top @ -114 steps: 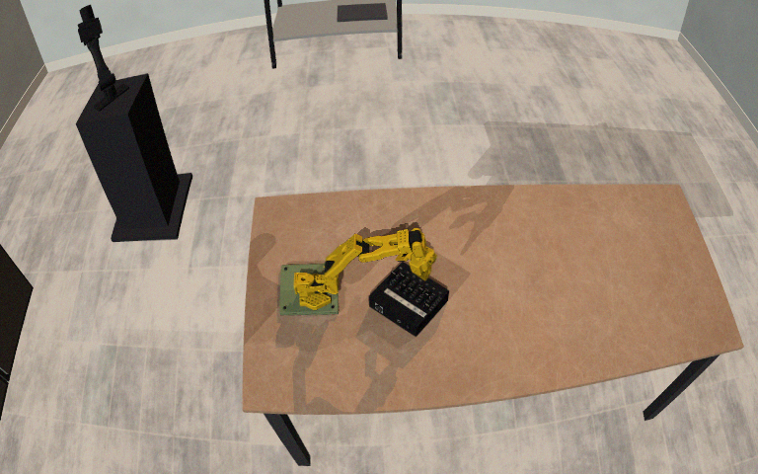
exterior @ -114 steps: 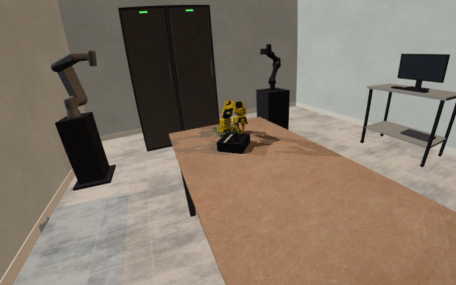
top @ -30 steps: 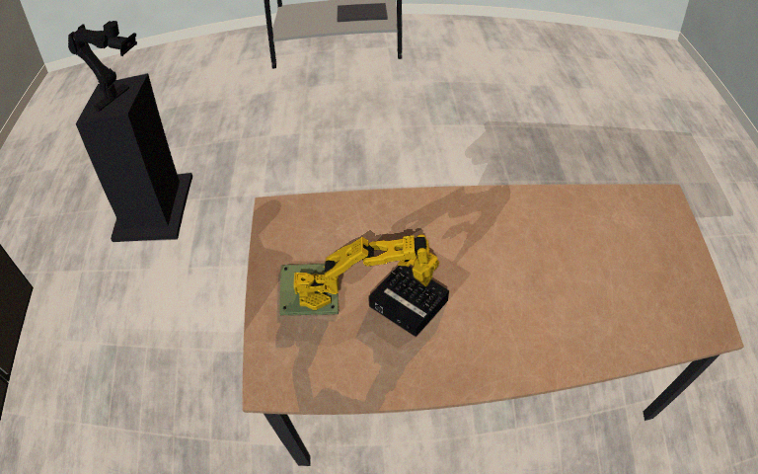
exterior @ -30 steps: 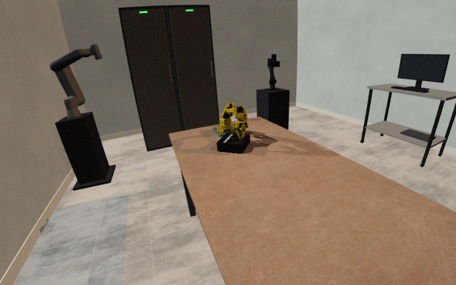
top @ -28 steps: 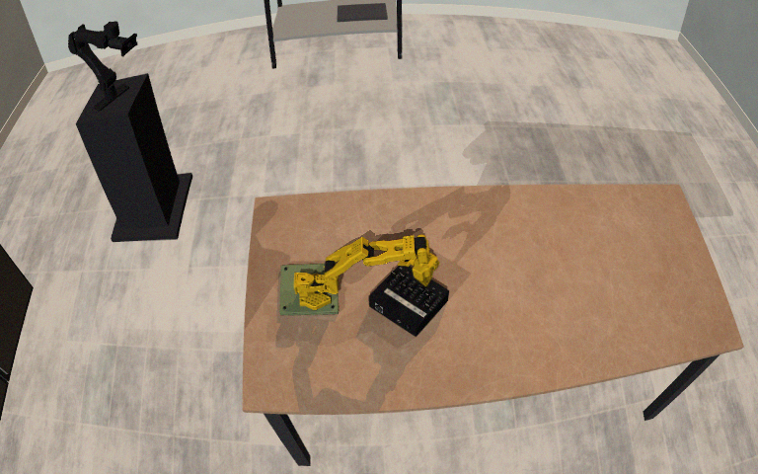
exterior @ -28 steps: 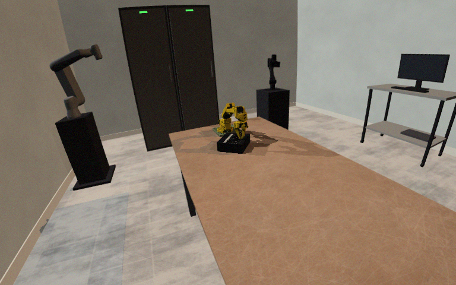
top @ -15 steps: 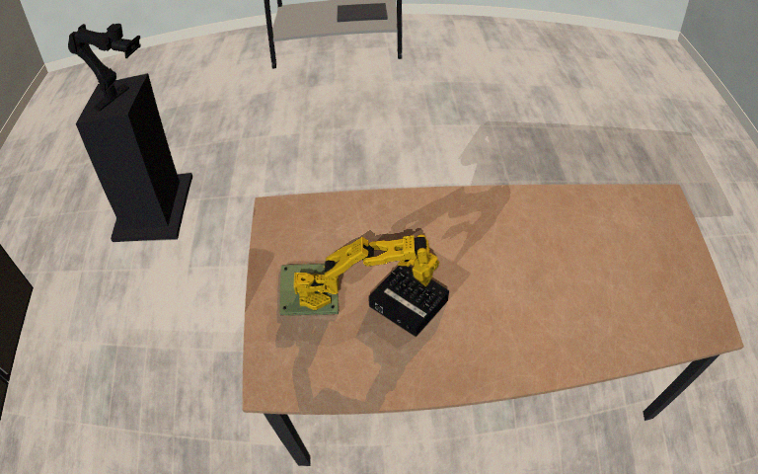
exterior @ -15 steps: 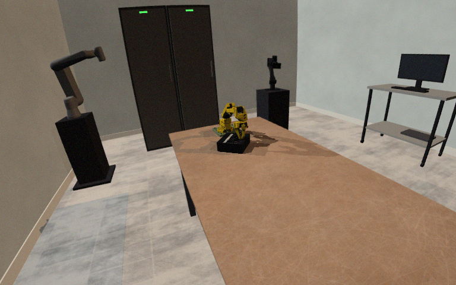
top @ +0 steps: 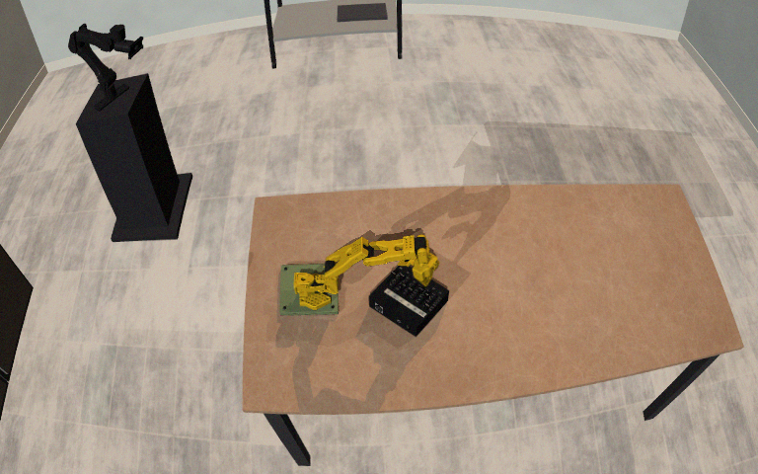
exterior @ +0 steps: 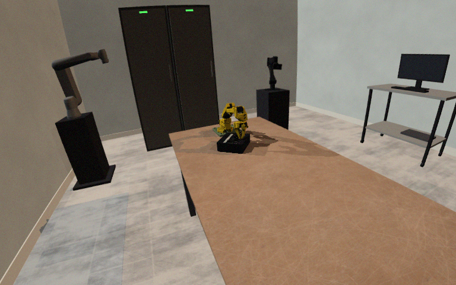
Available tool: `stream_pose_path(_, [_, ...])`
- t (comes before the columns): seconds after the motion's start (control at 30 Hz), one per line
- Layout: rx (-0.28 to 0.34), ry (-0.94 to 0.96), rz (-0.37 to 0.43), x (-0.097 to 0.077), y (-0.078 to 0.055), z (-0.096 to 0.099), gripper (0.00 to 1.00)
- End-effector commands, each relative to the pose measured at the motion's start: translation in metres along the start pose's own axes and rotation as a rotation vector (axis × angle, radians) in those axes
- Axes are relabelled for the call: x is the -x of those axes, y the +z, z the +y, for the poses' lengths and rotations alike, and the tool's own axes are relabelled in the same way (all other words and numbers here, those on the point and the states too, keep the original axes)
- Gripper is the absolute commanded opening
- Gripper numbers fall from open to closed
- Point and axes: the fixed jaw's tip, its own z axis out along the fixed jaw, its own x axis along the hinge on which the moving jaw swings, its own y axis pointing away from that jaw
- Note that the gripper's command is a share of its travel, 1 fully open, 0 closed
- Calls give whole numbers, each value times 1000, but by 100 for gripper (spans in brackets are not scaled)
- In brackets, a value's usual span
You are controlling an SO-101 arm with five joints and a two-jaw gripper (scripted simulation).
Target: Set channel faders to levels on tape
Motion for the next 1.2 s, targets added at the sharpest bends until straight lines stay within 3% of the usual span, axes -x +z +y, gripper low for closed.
stream_pose_path(0.0, [18, -1, -26, 4, 6, 1, 0])
stream_pose_path(1.17, [33, 1, -42, 5, 6, 7, 0])
